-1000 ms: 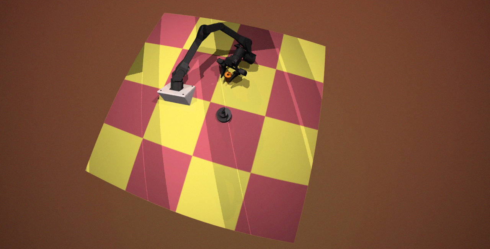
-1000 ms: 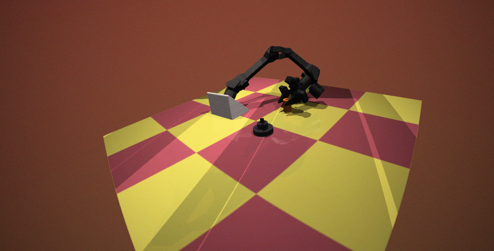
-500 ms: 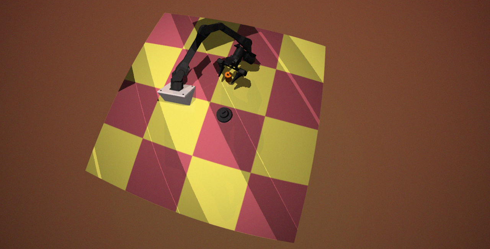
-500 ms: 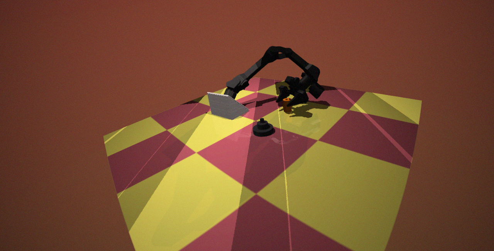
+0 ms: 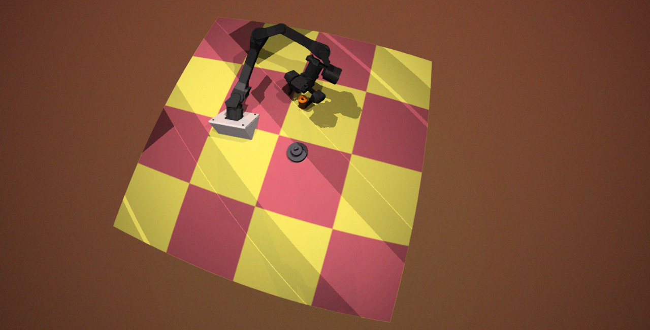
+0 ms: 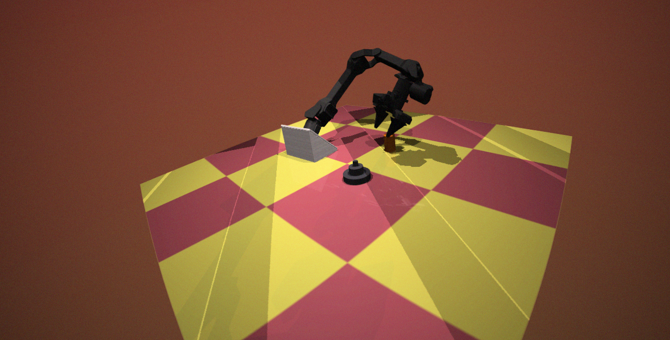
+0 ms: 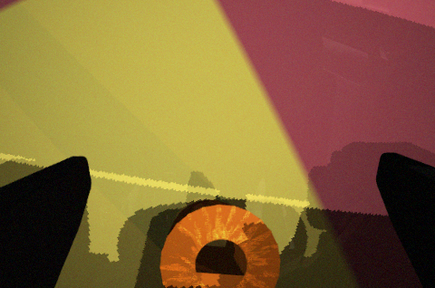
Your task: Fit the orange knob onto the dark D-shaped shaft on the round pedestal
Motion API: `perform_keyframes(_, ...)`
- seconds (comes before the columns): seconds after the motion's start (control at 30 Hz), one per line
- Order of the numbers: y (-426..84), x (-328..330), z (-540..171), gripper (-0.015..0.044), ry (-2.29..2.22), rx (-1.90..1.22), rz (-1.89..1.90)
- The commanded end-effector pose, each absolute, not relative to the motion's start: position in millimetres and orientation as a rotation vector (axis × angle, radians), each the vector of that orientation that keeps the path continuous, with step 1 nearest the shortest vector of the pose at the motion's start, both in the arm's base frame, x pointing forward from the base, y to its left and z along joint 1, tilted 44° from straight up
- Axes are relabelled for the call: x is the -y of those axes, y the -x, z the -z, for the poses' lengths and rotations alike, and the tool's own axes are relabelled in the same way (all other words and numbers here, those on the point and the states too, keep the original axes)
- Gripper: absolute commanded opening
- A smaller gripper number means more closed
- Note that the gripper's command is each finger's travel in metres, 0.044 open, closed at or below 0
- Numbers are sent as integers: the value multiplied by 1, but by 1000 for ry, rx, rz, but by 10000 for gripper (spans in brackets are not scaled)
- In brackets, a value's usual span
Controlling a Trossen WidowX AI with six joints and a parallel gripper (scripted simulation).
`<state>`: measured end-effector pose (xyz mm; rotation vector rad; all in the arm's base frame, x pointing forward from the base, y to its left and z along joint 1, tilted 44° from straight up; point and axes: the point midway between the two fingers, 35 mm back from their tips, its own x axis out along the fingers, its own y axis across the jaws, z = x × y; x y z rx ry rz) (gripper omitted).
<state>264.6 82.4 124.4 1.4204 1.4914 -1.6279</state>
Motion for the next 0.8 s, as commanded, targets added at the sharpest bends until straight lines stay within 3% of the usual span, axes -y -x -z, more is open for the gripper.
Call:
perform_keyframes(0.0,-267,-68,-146,440,-1707,-1643,1422)
perform_keyframes(0.13,-271,-52,-169,440,-1972,-1694,1156)
perform_keyframes(0.5,-271,-50,-169,440,-1975,-1698,1125)
perform_keyframes(0.77,-271,-50,-169,440,-1518,-1763,421)
